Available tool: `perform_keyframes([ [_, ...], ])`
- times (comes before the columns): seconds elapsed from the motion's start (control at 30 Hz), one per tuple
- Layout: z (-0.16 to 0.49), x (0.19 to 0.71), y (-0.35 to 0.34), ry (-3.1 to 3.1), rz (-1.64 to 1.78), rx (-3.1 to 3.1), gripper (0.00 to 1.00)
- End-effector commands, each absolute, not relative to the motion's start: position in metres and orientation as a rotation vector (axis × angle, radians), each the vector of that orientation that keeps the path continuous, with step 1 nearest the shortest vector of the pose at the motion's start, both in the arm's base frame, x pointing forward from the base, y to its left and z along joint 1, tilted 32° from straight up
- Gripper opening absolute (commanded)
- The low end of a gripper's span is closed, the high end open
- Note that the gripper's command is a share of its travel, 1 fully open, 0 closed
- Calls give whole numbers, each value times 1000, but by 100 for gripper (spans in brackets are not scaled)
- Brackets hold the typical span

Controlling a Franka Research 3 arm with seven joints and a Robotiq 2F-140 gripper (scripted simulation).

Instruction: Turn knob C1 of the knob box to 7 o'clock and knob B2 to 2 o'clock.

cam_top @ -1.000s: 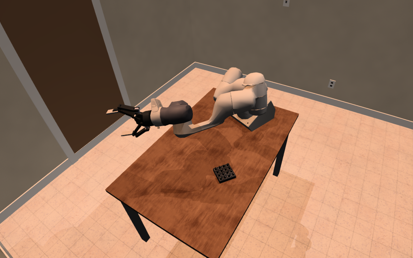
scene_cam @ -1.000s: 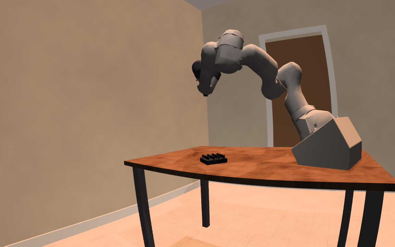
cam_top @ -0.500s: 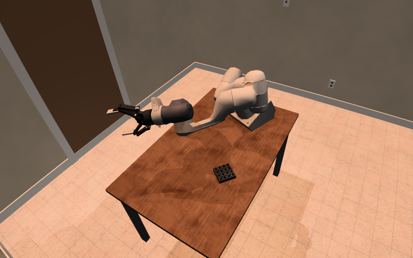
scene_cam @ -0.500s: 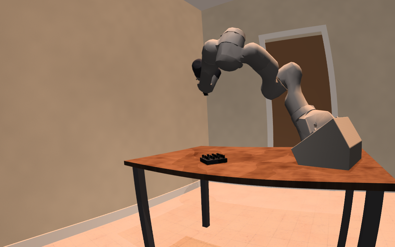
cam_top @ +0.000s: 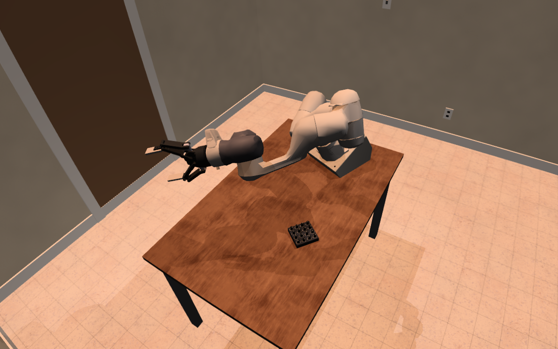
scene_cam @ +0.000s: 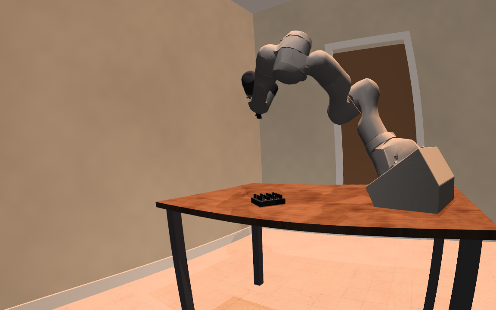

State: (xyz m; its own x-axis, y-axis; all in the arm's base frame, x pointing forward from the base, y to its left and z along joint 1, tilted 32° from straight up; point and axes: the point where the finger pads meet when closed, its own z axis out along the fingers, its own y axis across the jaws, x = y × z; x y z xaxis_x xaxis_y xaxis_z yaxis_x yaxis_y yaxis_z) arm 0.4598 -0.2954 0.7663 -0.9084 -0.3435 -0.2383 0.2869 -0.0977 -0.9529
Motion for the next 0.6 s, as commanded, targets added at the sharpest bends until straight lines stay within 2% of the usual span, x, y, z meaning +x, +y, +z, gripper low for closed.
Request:
perform_keyframes([
  [0.0,766,458,-297,1779,-2065,-71,100],
  [0.57,765,454,-288,1814,-2075,-148,100],
])
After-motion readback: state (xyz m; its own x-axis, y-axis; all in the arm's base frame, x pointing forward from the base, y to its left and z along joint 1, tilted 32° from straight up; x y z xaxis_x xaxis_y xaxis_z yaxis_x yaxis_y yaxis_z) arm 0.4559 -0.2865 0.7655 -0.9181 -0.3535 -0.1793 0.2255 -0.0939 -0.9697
